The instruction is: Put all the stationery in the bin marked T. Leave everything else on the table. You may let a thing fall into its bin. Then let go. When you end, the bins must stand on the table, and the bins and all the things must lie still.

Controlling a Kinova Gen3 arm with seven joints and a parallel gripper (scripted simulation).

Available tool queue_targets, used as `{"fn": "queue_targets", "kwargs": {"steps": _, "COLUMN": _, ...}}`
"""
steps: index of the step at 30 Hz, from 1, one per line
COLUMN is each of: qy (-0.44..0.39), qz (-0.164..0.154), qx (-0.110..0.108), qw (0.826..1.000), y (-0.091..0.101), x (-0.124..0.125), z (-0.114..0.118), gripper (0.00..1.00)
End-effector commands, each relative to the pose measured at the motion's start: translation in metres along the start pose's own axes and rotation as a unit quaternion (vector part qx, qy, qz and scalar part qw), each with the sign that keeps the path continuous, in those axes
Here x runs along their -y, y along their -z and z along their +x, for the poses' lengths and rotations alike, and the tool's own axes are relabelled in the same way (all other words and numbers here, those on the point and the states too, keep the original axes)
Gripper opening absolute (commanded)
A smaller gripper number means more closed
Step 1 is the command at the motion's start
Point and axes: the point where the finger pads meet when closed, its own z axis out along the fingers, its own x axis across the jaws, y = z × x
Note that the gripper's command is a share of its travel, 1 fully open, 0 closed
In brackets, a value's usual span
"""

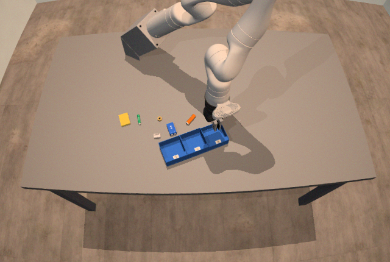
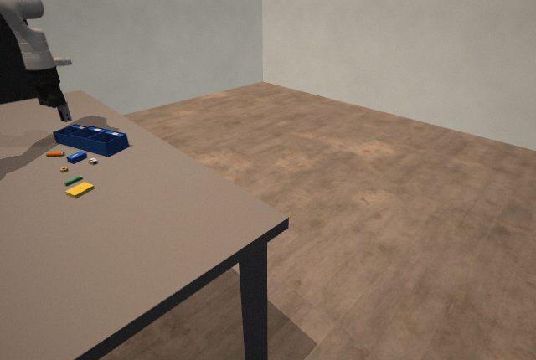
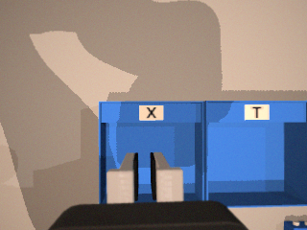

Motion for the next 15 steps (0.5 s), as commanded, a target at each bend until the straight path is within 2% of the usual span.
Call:
{"fn": "queue_targets", "kwargs": {"steps": 1, "qy": 0.0, "qz": 0.004, "qx": -0.002, "qw": 1.0, "y": 0.005, "x": 0.004, "z": 0.001, "gripper": 0.31}}
{"fn": "queue_targets", "kwargs": {"steps": 4, "qy": 0.0, "qz": 0.003, "qx": -0.003, "qw": 1.0, "y": 0.004, "x": 0.003, "z": 0.001, "gripper": 0.31}}
{"fn": "queue_targets", "kwargs": {"steps": 15, "qy": -0.001, "qz": 0.003, "qx": -0.003, "qw": 1.0, "y": 0.097, "x": 0.002, "z": 0.001, "gripper": 0.31}}
